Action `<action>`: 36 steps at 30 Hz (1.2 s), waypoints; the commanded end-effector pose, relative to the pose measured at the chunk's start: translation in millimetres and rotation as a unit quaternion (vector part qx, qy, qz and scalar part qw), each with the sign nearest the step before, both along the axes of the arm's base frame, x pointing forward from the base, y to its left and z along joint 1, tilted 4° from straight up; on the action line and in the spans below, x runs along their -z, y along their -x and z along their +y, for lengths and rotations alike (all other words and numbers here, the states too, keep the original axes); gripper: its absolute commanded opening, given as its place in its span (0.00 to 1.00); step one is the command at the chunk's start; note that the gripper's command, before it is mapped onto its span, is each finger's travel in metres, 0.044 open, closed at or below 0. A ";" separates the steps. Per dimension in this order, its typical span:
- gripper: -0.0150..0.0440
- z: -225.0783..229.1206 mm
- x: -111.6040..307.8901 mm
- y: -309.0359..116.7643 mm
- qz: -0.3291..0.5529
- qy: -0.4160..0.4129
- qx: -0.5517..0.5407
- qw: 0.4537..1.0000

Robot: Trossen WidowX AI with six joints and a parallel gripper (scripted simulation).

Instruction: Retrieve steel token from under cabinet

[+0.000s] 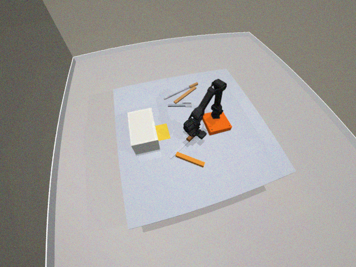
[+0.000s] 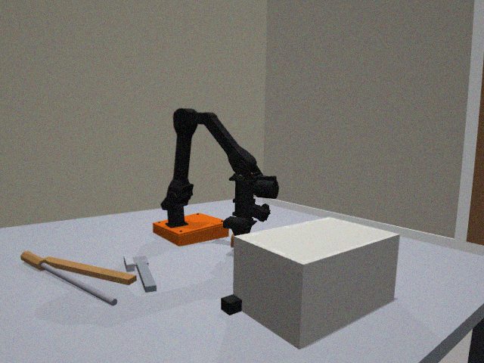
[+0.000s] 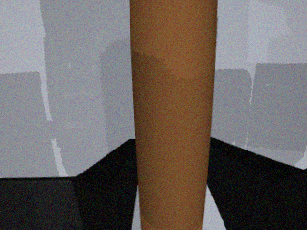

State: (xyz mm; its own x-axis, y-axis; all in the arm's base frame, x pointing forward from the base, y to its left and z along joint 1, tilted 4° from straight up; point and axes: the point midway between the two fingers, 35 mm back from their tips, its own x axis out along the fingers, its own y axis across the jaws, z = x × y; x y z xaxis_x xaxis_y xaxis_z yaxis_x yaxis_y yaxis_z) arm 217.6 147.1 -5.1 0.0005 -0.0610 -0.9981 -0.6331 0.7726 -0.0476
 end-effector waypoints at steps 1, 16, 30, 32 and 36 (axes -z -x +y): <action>0.25 6.9 -0.9 1.5 0.001 -0.005 -0.006 1.000; 0.25 14.3 -0.6 4.4 0.001 -0.005 -0.006 1.000; 0.25 23.3 -0.2 7.2 0.001 -0.006 -0.006 1.000; 0.25 23.8 -0.2 7.5 0.001 -0.006 -0.006 1.000; 0.25 25.3 -0.1 7.9 0.001 -0.006 -0.006 1.000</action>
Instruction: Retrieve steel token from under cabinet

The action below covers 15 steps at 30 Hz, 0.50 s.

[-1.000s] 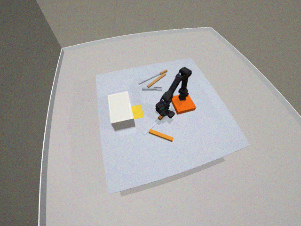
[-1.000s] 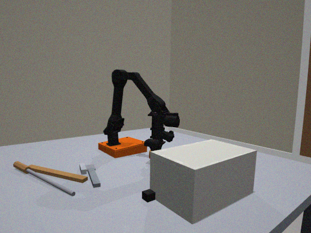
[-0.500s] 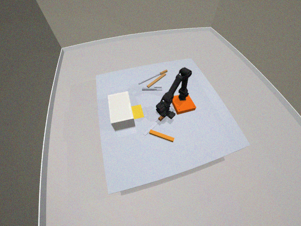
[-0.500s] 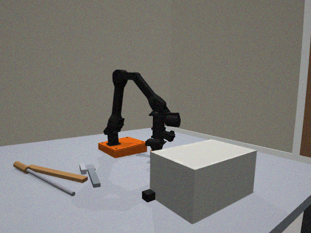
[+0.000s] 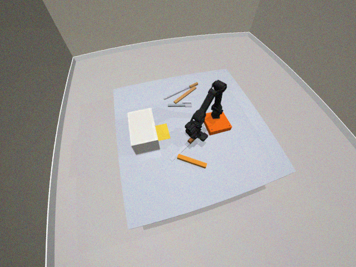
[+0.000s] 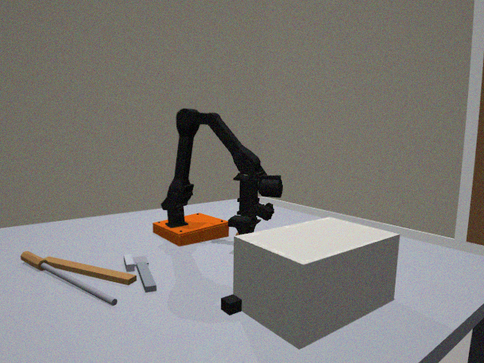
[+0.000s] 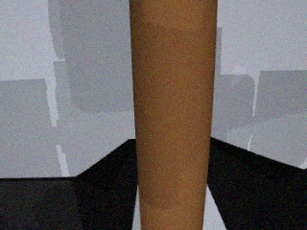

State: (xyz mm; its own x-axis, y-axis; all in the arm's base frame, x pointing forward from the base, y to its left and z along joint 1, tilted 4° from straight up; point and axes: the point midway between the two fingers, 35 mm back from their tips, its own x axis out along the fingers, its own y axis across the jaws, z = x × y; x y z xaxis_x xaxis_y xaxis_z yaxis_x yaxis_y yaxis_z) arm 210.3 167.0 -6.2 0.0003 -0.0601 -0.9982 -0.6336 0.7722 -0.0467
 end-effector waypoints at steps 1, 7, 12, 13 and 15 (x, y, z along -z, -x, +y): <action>0.25 6.1 -1.2 0.9 0.001 -0.005 -0.005 1.000; 0.25 8.2 -1.1 1.5 0.001 -0.005 -0.005 1.000; 0.25 12.0 -0.9 2.5 0.001 -0.006 -0.005 1.000; 0.25 12.6 -0.9 2.6 0.001 -0.006 -0.005 1.000; 0.25 12.8 -0.9 2.8 0.001 -0.006 -0.005 1.000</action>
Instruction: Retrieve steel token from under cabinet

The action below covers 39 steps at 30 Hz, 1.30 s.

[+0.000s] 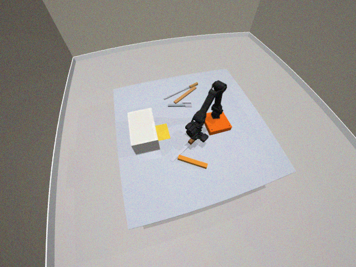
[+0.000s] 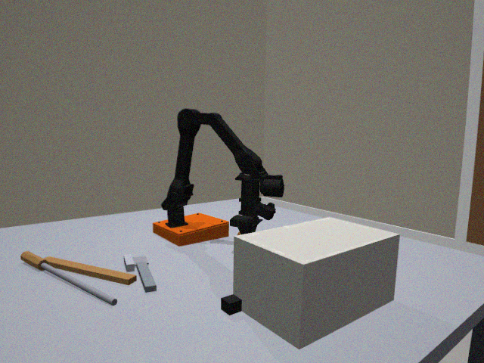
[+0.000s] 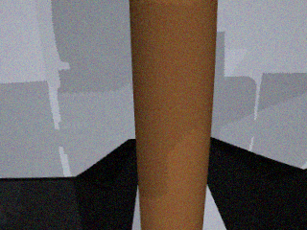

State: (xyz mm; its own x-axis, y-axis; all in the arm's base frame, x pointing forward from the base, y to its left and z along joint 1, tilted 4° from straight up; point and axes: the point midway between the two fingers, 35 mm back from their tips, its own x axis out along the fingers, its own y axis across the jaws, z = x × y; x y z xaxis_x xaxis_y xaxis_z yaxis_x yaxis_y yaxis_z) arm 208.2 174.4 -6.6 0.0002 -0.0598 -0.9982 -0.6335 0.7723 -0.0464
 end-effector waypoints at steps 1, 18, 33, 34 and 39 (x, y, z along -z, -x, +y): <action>0.25 5.6 -1.3 0.7 0.001 -0.005 -0.005 1.000; 0.25 14.2 -1.0 2.3 0.001 -0.006 -0.005 1.000; 0.25 20.0 -0.7 3.0 0.000 -0.006 0.012 1.000; 0.25 20.0 -0.7 3.0 0.000 -0.006 0.016 1.000; 0.25 20.0 -0.7 2.9 -0.001 -0.006 0.036 0.999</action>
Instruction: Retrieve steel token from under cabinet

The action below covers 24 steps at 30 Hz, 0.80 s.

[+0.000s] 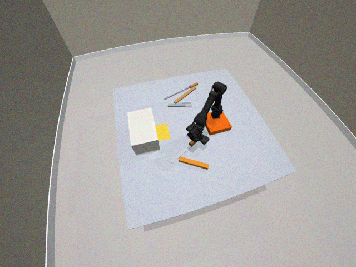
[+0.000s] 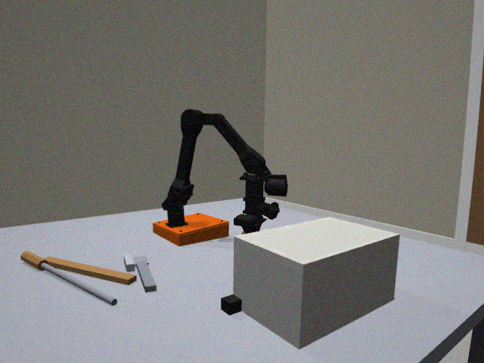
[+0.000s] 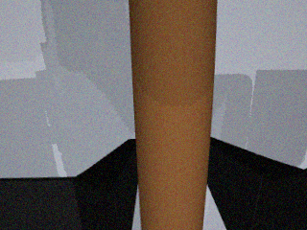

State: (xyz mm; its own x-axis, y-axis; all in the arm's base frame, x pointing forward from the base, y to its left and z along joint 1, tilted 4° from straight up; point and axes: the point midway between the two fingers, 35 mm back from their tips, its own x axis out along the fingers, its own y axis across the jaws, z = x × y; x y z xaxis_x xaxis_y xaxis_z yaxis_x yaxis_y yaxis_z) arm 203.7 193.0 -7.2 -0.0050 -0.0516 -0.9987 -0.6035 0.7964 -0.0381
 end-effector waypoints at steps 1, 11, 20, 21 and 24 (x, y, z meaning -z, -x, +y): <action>0.25 1.4 -1.3 -1.6 -0.002 -0.002 0.021 1.000; 0.25 1.3 -1.3 -1.7 -0.004 -0.002 0.060 0.998; 0.25 1.2 -1.3 -1.8 -0.006 -0.002 0.096 0.995; 0.25 1.2 -1.3 -1.9 -0.006 -0.002 0.100 0.995; 0.25 1.1 -1.3 -1.9 -0.007 -0.002 0.112 0.994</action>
